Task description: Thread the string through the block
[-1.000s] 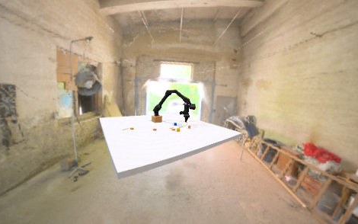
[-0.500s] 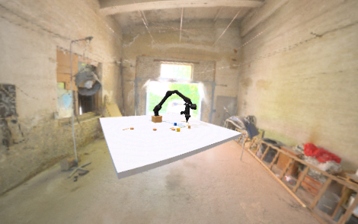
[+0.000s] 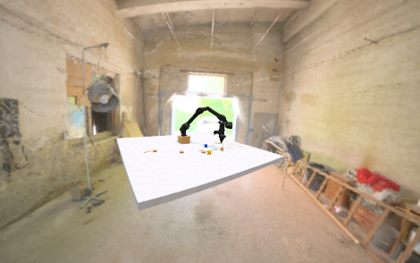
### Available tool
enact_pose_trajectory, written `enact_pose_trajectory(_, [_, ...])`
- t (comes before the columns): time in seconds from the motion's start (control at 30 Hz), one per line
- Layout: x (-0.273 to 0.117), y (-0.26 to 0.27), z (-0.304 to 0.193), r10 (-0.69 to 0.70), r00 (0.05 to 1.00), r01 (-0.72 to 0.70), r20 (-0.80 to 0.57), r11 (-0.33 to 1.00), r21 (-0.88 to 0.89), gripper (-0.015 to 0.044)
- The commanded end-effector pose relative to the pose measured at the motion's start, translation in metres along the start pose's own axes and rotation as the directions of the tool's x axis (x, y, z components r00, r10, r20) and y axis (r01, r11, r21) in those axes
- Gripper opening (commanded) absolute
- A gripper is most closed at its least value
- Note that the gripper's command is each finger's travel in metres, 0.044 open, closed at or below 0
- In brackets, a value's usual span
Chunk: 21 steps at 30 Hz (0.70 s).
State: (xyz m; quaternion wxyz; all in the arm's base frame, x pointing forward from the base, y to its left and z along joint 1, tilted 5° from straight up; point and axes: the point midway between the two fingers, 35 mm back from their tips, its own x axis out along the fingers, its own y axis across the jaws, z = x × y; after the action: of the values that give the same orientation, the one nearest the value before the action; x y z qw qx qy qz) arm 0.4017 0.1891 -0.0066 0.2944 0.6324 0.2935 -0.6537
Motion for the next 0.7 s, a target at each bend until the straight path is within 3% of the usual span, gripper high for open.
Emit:
enact_pose_trajectory(0.0, [0.003,0.000,-0.005,-0.001,1.000,0.001,0.006,1.000,0.004,0.0000])
enact_pose_trajectory(0.67, [0.004,-0.001,-0.030,-0.001,1.000,0.001,0.002,1.000,0.003,0.0000])
